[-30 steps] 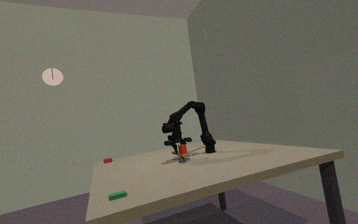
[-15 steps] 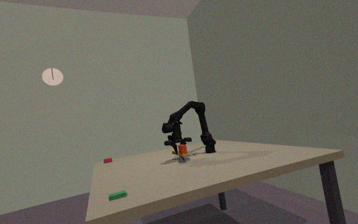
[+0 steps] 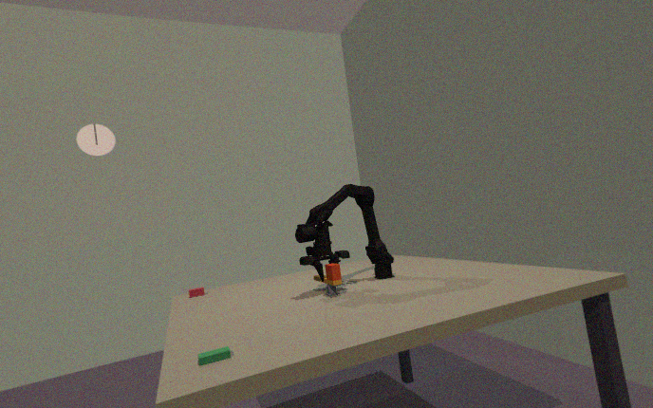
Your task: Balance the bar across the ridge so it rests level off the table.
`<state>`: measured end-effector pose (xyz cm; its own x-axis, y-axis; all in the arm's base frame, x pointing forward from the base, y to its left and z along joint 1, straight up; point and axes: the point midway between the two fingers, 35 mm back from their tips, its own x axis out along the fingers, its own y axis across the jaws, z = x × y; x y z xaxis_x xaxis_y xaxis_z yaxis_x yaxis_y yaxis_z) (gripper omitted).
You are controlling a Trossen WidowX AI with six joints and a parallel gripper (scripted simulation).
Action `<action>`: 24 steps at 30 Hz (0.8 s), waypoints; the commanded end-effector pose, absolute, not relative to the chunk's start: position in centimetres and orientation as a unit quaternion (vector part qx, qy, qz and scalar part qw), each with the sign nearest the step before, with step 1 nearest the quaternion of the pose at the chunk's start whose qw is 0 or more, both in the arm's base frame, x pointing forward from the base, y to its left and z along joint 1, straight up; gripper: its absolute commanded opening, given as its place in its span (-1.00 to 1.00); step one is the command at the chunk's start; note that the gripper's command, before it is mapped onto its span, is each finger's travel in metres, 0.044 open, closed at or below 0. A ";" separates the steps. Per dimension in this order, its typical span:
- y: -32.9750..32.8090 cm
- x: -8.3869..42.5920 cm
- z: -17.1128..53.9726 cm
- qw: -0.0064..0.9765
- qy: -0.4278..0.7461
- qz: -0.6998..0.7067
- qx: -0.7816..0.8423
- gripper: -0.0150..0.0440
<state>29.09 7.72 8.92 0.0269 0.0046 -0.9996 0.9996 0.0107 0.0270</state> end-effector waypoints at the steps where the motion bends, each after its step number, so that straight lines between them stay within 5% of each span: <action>1: 7.7 29.1 8.9 0.508 0.497 -0.490 0.505 0.09; 14: 7.7 29.1 8.9 0.508 0.497 -0.490 0.505 0.14; 24: 7.7 29.1 8.9 0.508 0.497 -0.490 0.505 1.00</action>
